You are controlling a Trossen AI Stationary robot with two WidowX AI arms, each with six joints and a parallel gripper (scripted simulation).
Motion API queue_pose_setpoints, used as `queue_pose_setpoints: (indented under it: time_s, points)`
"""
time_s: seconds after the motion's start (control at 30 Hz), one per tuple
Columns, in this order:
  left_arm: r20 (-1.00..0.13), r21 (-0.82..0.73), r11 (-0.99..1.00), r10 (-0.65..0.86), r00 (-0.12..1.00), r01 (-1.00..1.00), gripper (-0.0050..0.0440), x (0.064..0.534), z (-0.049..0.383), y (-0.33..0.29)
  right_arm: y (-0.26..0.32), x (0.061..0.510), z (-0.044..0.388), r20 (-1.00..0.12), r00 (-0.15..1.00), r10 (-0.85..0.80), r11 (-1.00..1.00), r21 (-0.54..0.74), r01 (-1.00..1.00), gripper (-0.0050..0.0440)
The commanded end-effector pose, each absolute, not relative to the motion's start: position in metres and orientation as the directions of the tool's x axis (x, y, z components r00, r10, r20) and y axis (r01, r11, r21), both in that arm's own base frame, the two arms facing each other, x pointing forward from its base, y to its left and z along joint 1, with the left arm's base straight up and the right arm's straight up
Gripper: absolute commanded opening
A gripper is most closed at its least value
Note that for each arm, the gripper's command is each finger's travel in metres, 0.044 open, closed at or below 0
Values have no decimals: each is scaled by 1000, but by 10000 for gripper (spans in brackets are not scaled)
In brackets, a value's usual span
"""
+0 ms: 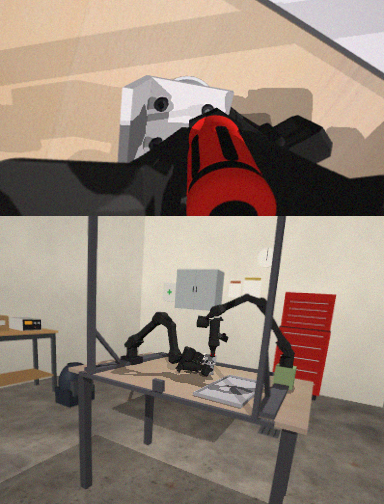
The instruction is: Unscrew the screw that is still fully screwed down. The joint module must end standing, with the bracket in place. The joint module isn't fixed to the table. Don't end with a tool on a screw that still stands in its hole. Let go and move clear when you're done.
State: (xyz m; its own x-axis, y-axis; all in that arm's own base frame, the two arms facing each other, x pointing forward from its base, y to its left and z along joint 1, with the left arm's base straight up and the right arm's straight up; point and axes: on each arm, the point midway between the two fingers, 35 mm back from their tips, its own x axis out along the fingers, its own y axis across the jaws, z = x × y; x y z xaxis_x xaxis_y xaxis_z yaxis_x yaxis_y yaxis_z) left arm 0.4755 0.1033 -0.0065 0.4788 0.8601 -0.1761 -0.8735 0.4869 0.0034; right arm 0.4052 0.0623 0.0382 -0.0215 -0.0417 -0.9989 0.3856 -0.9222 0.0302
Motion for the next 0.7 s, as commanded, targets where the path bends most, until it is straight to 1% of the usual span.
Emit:
queue_pose_setpoints:
  time_s: [0.0,0.67]
  points:
    - [-163,-22,484,861,481,-875,245,480,4,105,61,410,57,-999,34,-19,-922,30,385,130]
    - [-163,-22,484,861,481,-875,245,480,4,105,59,410,57,-999,46,7,-923,11,385,130]
